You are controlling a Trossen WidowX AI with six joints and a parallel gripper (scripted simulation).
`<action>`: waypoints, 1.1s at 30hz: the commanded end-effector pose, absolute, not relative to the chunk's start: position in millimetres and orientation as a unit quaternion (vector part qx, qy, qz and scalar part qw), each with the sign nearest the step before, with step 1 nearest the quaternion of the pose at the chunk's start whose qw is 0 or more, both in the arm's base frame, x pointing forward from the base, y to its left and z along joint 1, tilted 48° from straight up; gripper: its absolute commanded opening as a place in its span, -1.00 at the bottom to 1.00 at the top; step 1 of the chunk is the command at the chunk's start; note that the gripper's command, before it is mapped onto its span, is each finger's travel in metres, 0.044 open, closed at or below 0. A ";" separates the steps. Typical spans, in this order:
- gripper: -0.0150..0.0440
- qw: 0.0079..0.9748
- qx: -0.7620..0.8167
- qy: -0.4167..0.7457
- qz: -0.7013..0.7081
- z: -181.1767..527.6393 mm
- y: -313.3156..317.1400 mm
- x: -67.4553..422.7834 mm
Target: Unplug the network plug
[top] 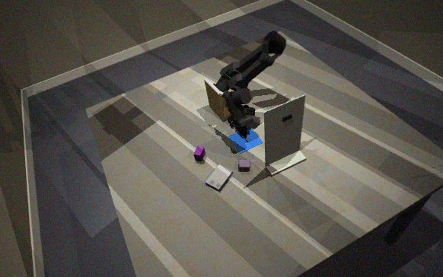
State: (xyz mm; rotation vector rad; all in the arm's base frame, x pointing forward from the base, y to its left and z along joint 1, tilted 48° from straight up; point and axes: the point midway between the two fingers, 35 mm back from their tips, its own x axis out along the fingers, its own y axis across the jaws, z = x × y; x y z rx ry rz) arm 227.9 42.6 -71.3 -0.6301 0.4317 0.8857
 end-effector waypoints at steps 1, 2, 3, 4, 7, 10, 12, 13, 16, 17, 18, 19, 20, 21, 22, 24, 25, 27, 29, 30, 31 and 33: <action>-0.49 0.834 -0.294 0.208 0.419 -73.3 45.8 225.0; -0.49 0.834 -0.293 0.208 0.419 -73.4 46.3 224.8; -0.49 0.834 -0.293 0.208 0.419 -73.6 46.9 224.7; -0.49 0.834 -0.293 0.207 0.419 -73.8 47.4 224.5; -0.49 0.834 -0.293 0.207 0.418 -74.0 47.9 224.9; -0.49 0.834 -0.293 0.207 0.418 -74.5 48.5 225.7; -0.49 0.834 -0.293 0.207 0.418 -74.8 49.2 226.0; -0.49 0.834 -0.293 0.207 0.418 -75.0 49.5 226.1; -0.49 0.834 -0.293 0.207 0.418 -75.4 50.4 226.4; -0.49 0.834 -0.293 0.207 0.418 -75.6 50.8 226.5; -0.49 0.834 -0.293 0.207 0.418 -75.7 51.1 226.6; -0.49 0.834 -0.293 0.207 0.418 -75.9 51.4 226.7; -0.49 0.834 -0.293 0.207 0.418 -76.0 51.7 226.8; -0.49 0.834 -0.293 0.207 0.418 -76.2 52.0 226.9; -0.49 0.834 -0.293 0.207 0.418 -76.4 52.3 226.9; -0.49 0.835 -0.295 0.204 0.419 -75.0 50.9 227.2; -0.49 0.835 -0.295 0.204 0.419 -75.0 50.9 227.2; -0.49 0.835 -0.295 0.204 0.419 -75.0 50.9 227.2; -0.40 0.835 -0.295 0.204 0.419 -75.0 50.9 227.2; -0.31 0.835 -0.295 0.204 0.419 -75.0 50.9 227.2; -0.22 0.835 -0.295 0.204 0.419 -75.0 50.9 227.2; -0.05 0.835 -0.295 0.204 0.419 -75.0 50.9 227.2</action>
